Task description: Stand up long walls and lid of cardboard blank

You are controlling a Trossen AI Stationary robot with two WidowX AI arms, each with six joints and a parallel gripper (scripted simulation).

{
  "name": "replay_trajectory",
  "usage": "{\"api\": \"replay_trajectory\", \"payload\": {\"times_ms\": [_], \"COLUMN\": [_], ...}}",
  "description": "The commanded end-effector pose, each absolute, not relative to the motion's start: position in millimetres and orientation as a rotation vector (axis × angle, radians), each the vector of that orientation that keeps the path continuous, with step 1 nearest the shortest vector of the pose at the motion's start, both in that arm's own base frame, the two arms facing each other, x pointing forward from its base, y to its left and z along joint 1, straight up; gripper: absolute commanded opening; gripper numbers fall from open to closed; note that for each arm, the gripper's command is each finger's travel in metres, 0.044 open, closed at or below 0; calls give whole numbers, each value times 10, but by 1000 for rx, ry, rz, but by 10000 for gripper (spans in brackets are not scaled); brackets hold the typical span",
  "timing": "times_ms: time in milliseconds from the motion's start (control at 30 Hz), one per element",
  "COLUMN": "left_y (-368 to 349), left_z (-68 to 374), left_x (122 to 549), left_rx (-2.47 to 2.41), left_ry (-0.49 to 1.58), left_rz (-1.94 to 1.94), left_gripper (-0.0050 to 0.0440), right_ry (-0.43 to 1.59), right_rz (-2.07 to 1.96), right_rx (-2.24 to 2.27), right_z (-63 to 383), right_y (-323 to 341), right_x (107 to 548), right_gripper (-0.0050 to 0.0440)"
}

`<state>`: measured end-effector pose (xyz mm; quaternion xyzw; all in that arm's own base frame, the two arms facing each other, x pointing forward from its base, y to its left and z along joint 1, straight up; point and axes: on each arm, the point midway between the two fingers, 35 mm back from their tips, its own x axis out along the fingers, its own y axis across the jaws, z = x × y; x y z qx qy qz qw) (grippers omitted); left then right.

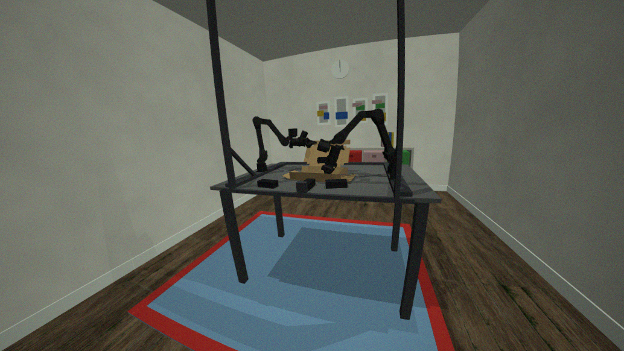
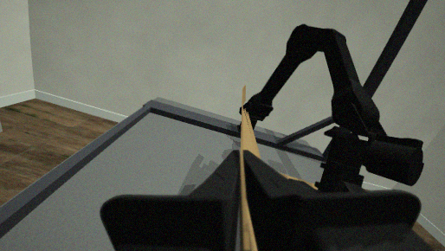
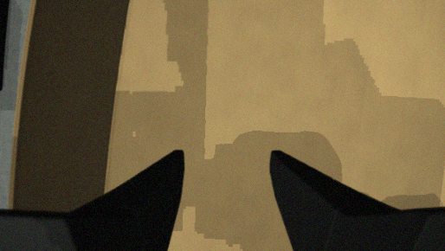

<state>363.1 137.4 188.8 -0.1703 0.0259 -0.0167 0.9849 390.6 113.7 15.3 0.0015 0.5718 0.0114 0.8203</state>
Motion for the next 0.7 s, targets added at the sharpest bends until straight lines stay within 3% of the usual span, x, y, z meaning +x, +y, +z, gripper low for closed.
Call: {"api": "replay_trajectory", "payload": {"times_ms": [0, 667], "left_y": [1310, 1046], "left_z": [2036, 2153], "left_x": [3628, 3596], "left_rx": [-306, -192], "left_ry": [22, 9], "left_rz": [-30, -28], "left_gripper": [0, 0], "right_ry": [1325, 1327], "right_rz": [11, 10], "right_rx": [-10, -11], "right_z": [-166, -168], "right_y": [1098, 1096], "right_x": [3703, 3701], "right_gripper": [196, 196]}}
